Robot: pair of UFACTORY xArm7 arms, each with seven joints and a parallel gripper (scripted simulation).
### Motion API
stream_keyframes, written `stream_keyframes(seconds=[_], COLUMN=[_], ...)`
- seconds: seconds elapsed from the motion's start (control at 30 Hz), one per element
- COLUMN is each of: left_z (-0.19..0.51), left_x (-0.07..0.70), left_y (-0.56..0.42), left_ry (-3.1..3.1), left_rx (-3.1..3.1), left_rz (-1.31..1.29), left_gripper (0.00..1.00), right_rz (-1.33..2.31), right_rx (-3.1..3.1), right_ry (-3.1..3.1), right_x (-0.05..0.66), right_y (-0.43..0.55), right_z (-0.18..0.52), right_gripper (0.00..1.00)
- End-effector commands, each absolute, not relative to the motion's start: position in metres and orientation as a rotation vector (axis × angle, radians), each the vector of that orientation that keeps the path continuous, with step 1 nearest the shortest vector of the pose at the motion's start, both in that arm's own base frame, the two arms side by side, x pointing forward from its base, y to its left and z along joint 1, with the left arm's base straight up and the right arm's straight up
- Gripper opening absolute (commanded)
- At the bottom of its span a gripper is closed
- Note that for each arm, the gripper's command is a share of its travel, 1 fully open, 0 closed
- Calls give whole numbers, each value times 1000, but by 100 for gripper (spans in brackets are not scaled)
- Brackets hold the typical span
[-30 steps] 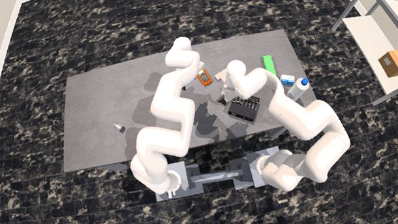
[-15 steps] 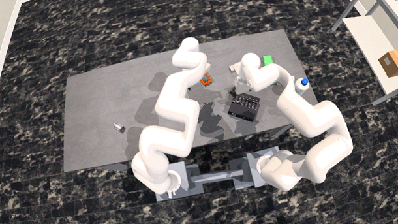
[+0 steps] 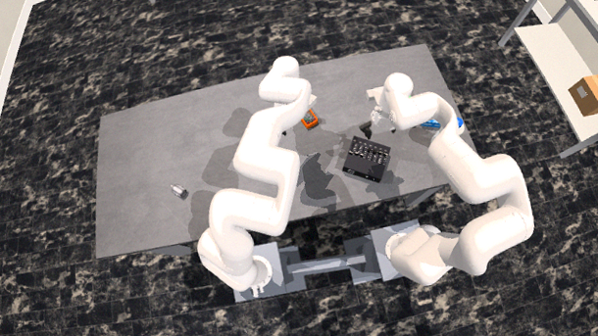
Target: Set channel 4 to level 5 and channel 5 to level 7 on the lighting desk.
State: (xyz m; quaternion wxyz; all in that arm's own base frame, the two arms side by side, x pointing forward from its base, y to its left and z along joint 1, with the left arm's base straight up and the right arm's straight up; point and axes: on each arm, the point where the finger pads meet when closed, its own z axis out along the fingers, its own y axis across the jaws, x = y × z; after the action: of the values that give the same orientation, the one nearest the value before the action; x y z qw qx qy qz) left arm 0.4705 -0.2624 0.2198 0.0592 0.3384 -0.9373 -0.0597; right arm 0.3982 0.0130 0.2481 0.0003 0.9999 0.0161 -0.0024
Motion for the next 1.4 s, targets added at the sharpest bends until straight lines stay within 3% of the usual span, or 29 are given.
stream_keyframes(seconds=[0.0, 1.37], left_z=[222, 218], left_x=[471, 467], left_y=[-263, -282], left_ry=[-2841, -2878], left_rx=[1026, 956], left_rz=[-176, -179], left_gripper=[100, 100], right_rz=[0, 0], right_rx=[3142, 3060], right_ry=[-9, -710], right_x=[400, 359], right_y=[-2, -176], right_z=[250, 250], right_gripper=[100, 100])
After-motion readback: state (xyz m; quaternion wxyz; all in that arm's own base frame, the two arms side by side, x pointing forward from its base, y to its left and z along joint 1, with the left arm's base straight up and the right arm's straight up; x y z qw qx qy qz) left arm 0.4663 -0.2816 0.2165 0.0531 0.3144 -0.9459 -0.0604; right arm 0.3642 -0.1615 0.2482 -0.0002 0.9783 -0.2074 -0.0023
